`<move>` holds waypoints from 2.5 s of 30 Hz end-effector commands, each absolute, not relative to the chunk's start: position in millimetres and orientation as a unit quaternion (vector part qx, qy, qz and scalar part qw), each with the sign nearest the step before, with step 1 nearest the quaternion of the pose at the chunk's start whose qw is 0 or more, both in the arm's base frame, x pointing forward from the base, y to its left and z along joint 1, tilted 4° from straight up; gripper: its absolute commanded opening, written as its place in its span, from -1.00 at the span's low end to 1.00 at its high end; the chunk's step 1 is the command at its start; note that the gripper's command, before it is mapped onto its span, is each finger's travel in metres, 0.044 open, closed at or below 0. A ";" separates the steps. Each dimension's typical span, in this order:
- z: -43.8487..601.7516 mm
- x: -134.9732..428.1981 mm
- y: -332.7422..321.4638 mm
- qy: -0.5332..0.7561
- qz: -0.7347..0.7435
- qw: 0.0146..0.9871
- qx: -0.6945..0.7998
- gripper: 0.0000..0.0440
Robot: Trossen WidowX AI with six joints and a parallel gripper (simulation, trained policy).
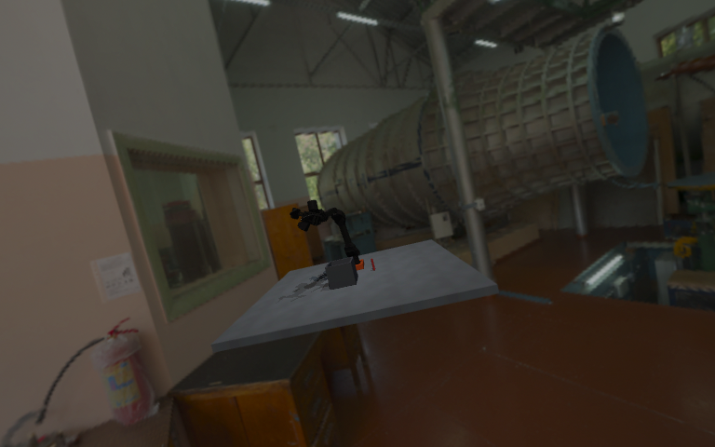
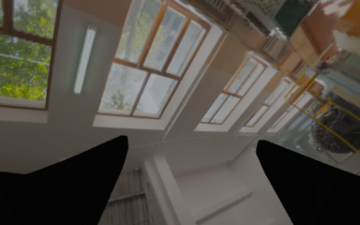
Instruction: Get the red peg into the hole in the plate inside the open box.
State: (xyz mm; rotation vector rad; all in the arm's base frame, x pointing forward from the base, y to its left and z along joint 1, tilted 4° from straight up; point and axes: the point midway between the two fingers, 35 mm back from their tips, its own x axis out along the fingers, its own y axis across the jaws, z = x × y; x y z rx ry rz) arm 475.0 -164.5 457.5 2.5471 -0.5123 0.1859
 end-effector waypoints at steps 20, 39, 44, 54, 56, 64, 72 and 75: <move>370.8 433.0 4.6 0.076 -0.093 0.296 0.948 1.00; 282.3 345.5 108.6 0.312 -0.208 0.365 0.852 0.97; 257.3 318.3 126.2 0.369 -0.238 0.385 0.812 0.96; 208.6 263.2 146.4 0.470 -0.301 0.418 0.717 0.95; 199.6 252.5 148.1 0.487 -0.314 0.423 0.696 0.95; 167.4 213.7 148.7 0.545 -0.362 0.440 0.615 1.00; 139.4 185.1 142.7 0.587 -0.401 0.451 0.540 1.00; 128.8 177.1 139.6 0.598 -0.412 0.454 0.516 1.00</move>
